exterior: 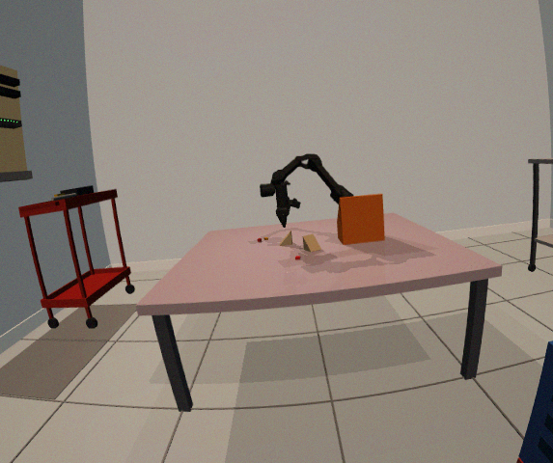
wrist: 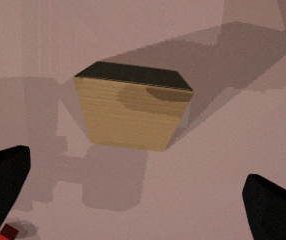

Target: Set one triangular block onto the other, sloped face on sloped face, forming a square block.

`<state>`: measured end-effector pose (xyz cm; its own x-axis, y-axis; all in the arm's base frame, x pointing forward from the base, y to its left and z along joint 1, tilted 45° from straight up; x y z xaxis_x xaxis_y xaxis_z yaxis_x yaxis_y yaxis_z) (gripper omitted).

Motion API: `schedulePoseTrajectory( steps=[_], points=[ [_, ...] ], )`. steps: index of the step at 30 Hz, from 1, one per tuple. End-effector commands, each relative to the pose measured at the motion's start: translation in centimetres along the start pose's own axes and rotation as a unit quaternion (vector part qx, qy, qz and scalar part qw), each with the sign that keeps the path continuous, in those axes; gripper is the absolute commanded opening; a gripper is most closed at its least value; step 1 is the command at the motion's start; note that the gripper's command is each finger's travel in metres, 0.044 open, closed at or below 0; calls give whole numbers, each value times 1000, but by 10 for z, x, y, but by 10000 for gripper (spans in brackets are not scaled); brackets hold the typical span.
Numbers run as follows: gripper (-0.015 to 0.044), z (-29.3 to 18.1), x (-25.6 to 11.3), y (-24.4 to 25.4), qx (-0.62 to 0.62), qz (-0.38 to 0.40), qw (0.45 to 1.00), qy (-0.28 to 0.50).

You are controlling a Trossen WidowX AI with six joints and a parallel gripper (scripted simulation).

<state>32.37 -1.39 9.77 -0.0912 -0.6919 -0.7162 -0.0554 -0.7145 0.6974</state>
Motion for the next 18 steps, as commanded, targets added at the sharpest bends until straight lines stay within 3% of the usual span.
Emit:
schedulePoseTrajectory(
  steps=[1,18],
  points=[
    [440,0,7,1,-1,3,1000,-2],
    [440,0,35,2,-1,2,1000,-1]
  ],
)
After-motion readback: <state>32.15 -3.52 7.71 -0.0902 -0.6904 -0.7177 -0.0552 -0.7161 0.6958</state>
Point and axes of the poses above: the point midway between the two fingers, 35 mm back from their tips, its own x axis out along the fingers, its own y axis across the jaws, z = x × y, the point moved 10 cm from there along -x, back along the fingers, and after that the axes turned 7 degrees about -x, right-handed, at the moved point
